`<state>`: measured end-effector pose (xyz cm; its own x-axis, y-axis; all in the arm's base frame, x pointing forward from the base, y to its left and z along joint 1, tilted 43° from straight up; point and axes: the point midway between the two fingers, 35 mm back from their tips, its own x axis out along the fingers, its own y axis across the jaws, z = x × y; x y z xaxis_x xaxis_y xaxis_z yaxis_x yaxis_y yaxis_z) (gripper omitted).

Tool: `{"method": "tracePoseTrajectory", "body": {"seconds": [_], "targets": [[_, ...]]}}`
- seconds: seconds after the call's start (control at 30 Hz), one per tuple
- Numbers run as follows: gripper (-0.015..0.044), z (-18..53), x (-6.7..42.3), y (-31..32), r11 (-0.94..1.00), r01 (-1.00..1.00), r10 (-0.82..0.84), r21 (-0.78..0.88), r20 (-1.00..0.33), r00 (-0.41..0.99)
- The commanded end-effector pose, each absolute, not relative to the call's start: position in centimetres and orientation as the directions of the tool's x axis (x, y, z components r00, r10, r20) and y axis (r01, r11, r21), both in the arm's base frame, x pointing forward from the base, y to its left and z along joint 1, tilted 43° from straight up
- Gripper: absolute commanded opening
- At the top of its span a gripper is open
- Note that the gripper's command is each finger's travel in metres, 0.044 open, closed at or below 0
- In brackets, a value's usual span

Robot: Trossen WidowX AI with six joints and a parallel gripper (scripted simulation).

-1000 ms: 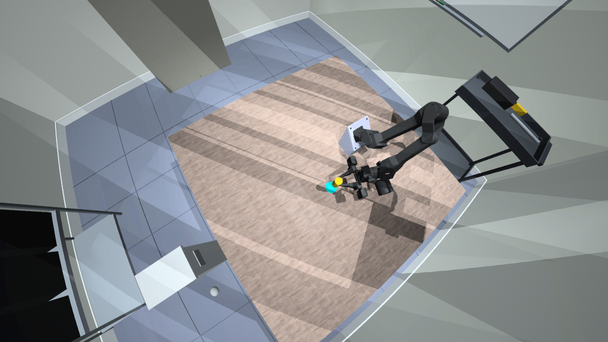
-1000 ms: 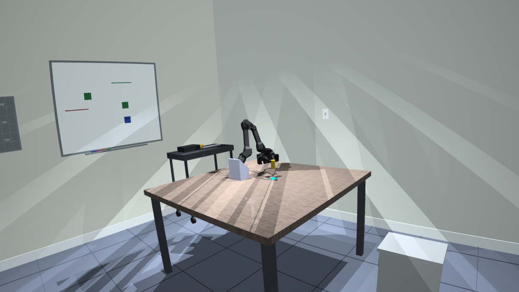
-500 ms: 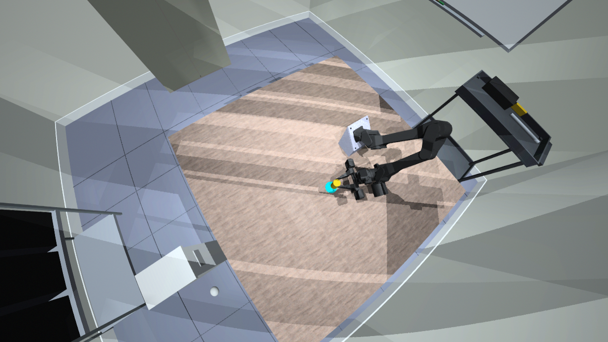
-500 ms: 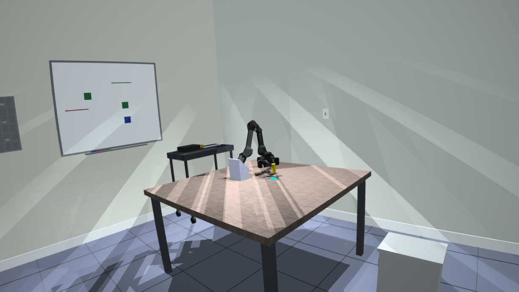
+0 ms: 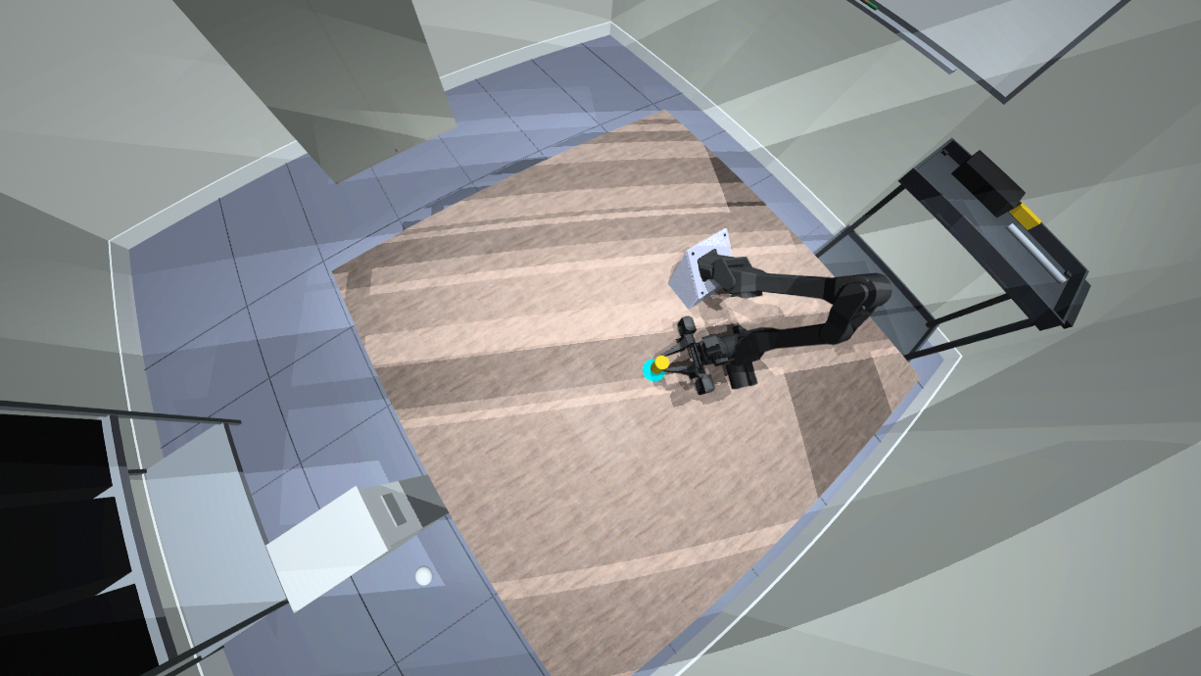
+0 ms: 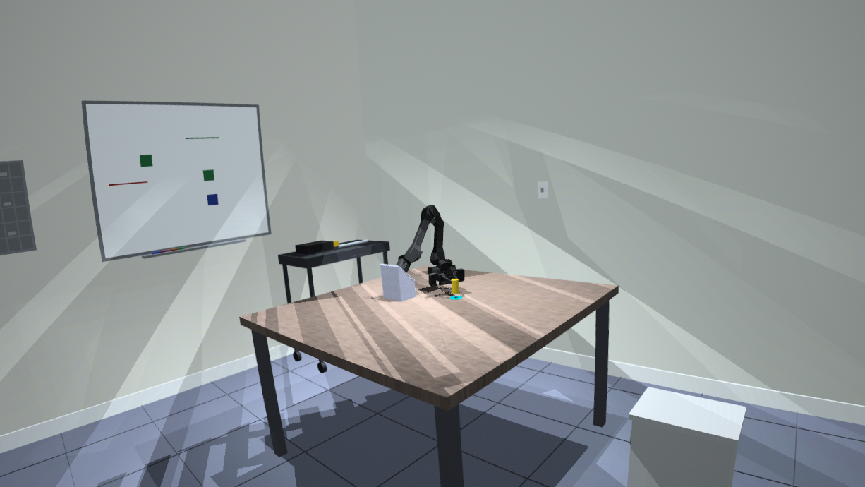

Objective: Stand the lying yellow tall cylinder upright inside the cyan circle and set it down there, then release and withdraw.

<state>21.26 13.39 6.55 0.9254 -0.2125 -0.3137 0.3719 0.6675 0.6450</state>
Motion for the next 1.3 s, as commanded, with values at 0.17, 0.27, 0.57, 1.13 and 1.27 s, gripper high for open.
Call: {"method": "tracePoseTrajectory", "body": {"seconds": [0.17,0.27,0.57,1.13,1.27], "targets": [[0.0105,5.6,21.4,14.3,0.666,0.371,-0.215,0.647,-0.31,0.926],[0.0105,5.1,21.5,14.8,0.667,0.372,-0.213,0.645,-0.313,0.925],[0.0105,4.9,21.5,14.9,0.668,0.372,-0.213,0.645,-0.314,0.925],[0.04,4.9,21.5,14.9,0.668,0.372,-0.213,0.645,-0.314,0.925],[0.04,5.4,21.5,14.6,0.667,0.373,-0.213,0.645,-0.315,0.925]]}}
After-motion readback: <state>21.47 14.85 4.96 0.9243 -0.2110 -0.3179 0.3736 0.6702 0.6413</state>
